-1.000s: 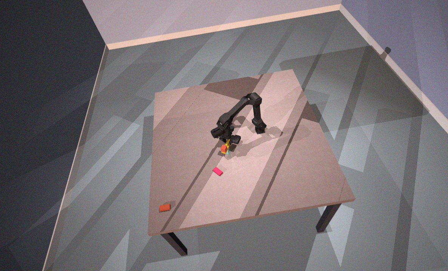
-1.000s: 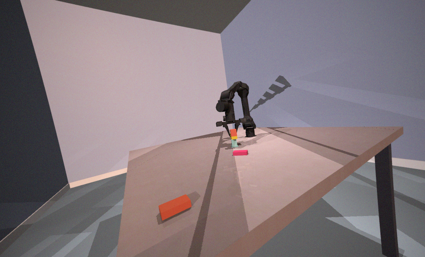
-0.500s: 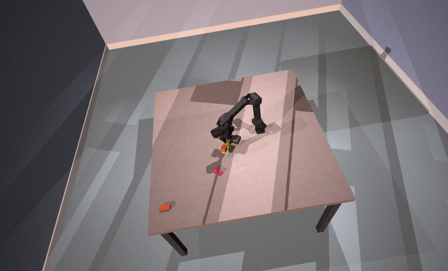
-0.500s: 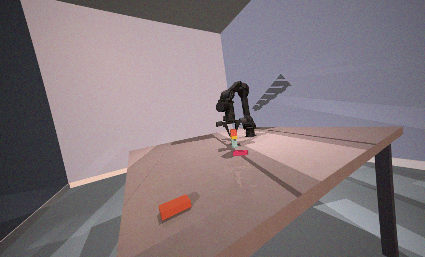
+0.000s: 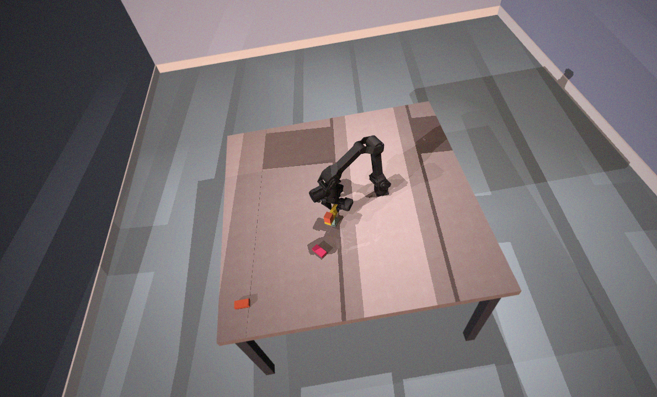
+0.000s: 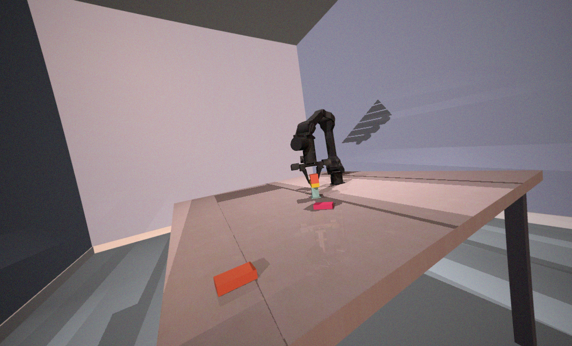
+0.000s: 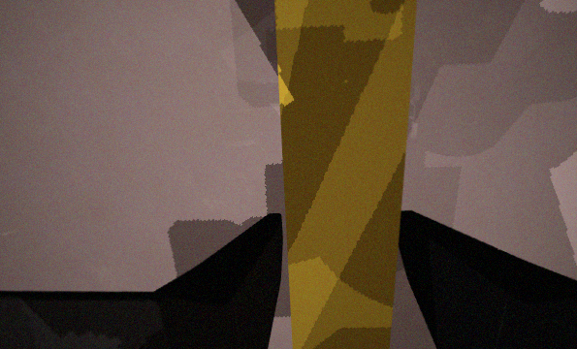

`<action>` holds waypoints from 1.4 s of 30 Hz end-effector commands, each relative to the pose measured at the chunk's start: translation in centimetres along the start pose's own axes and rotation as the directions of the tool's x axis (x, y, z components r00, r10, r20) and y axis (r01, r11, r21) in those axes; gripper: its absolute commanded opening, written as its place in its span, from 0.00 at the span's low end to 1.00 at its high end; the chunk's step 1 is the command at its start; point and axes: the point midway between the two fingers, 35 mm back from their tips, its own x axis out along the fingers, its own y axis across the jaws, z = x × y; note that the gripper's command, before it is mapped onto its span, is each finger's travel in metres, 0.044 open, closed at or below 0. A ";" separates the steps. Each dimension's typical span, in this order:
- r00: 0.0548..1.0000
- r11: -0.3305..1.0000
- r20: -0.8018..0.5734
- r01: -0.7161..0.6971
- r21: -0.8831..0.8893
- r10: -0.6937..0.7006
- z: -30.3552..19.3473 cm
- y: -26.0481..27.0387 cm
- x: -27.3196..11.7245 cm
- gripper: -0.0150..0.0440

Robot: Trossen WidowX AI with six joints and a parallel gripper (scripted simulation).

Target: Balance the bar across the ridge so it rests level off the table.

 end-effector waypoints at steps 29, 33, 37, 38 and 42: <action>1.000 1.000 0.000 0.000 0.000 0.000 0.0 0.0 -10.0 1.00; 1.000 1.000 0.000 0.000 0.000 0.000 0.0 0.0 -10.0 1.00; 1.000 1.000 0.000 0.000 0.000 0.000 0.0 0.0 -10.0 1.00; 1.000 1.000 0.000 0.000 0.000 0.000 0.0 0.0 -10.0 1.00; 1.000 1.000 0.000 0.000 0.000 0.000 0.0 0.0 -10.0 1.00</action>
